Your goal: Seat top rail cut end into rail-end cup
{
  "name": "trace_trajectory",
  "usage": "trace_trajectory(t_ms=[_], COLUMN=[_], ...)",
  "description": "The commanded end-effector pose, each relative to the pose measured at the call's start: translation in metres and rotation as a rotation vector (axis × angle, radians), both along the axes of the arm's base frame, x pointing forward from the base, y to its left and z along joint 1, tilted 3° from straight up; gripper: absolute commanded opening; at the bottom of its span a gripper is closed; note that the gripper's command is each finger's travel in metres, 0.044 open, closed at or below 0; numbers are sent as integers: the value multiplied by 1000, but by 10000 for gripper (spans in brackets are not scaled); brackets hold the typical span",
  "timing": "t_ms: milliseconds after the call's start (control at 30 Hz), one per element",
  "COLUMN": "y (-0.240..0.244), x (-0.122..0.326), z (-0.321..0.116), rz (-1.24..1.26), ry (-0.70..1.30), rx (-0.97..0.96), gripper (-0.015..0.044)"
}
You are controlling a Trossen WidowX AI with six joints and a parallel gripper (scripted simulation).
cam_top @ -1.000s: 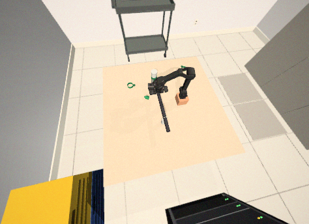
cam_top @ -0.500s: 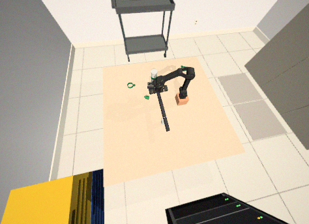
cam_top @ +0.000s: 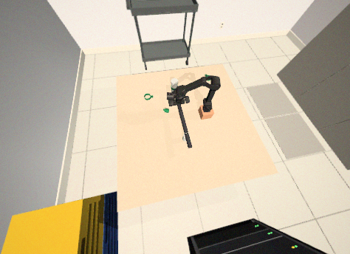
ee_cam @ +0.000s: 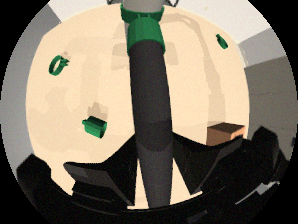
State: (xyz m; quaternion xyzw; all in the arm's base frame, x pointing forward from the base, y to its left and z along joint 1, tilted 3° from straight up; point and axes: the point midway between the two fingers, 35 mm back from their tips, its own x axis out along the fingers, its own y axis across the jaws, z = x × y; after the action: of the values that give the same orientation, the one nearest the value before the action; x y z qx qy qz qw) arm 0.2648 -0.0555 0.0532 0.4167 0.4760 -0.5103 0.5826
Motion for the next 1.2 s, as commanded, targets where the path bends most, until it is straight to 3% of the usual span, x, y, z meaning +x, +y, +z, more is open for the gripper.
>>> trace_trajectory(t_ms=[0, 400, 967, 1167], y=[-6, -2, 18, 35], x=[6, 0, -2, -7], z=[3, 0, 22, 42], rz=[-8, 0, 0, 0], ry=[-20, 0, 0, 0], rx=[-13, 0, 2, 3], gripper=[0, 0, 440, 440])
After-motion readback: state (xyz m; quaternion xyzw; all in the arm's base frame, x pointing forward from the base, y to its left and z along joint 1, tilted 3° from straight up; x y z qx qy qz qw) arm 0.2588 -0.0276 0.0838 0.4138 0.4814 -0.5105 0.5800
